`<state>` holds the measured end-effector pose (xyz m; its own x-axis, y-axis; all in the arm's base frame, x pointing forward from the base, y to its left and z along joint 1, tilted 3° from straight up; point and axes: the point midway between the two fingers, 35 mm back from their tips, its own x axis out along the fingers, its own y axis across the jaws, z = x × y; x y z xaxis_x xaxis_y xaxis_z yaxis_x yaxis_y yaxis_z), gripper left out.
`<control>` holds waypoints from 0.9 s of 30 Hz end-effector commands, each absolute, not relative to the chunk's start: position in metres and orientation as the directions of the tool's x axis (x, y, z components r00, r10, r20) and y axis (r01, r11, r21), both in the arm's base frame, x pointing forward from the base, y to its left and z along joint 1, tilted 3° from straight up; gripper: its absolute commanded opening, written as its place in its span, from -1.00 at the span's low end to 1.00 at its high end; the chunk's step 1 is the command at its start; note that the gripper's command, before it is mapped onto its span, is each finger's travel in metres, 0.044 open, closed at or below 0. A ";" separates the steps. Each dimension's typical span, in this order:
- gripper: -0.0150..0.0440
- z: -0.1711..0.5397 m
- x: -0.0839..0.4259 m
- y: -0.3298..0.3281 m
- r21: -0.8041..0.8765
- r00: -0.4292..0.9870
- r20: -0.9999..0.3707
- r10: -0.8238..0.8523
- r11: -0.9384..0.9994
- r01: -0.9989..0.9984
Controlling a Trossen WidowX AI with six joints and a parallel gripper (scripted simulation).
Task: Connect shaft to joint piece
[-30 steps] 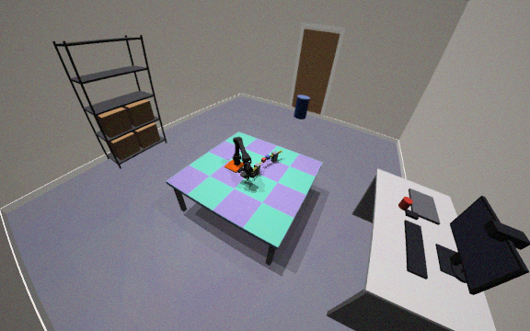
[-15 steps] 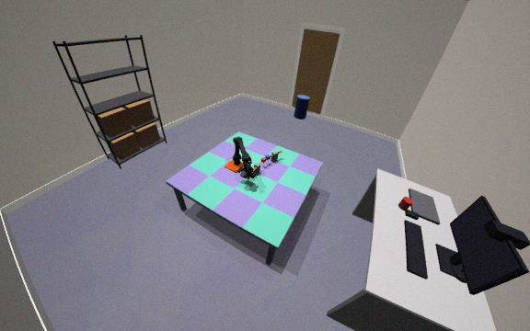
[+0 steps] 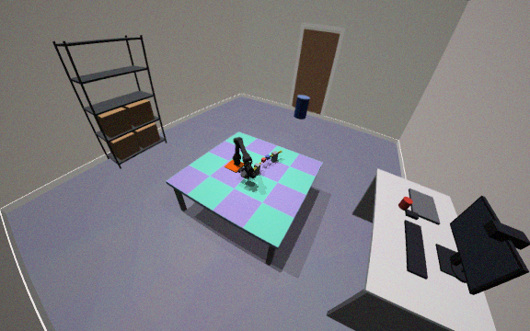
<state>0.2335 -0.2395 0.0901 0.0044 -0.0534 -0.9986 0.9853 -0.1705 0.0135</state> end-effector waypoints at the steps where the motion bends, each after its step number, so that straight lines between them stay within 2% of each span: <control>1: -0.42 0.090 0.233 -0.239 0.014 0.005 -0.999 -0.053 -0.170 0.985; 2: -0.49 0.090 0.233 -0.239 0.014 0.005 -0.999 -0.053 -0.170 0.985; 27: -0.49 0.088 0.239 -0.211 -0.007 -0.016 -0.999 -0.048 -0.174 0.985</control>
